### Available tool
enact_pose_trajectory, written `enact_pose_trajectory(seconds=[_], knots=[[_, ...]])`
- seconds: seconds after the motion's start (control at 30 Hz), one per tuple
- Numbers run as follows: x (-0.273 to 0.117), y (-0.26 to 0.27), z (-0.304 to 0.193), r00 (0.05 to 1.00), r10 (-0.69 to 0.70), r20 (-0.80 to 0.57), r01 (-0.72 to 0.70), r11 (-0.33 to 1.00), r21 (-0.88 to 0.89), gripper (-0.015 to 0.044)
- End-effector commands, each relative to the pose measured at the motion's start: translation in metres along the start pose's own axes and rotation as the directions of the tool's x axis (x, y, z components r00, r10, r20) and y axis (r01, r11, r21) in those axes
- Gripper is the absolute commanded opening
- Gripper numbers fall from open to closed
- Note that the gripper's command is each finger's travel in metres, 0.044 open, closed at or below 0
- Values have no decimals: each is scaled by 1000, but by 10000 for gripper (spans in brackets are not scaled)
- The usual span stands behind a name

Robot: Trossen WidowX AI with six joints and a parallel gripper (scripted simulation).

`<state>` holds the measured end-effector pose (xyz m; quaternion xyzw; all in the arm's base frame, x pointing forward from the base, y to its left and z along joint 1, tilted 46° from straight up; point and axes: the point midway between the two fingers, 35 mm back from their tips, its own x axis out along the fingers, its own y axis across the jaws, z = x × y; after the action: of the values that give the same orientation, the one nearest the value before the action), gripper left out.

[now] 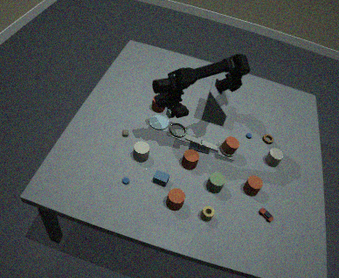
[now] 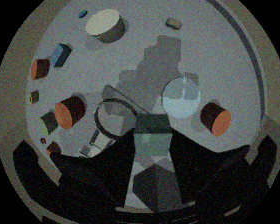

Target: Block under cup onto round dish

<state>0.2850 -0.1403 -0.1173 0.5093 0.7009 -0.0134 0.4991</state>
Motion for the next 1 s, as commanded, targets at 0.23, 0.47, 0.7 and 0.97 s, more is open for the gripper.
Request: enact_pose_trajectory(seconds=[0.23,0.47,0.7,0.97], knots=[[39,-54,4,1000,-4,-1,4,1000,1,0],[62,-83,2,1000,-4,-2,4,1000,0,0],[77,-83,3,1000,-4,-2,4,1000,0,0],[105,-83,2,1000,-2,-3,2,1000,0,0]])
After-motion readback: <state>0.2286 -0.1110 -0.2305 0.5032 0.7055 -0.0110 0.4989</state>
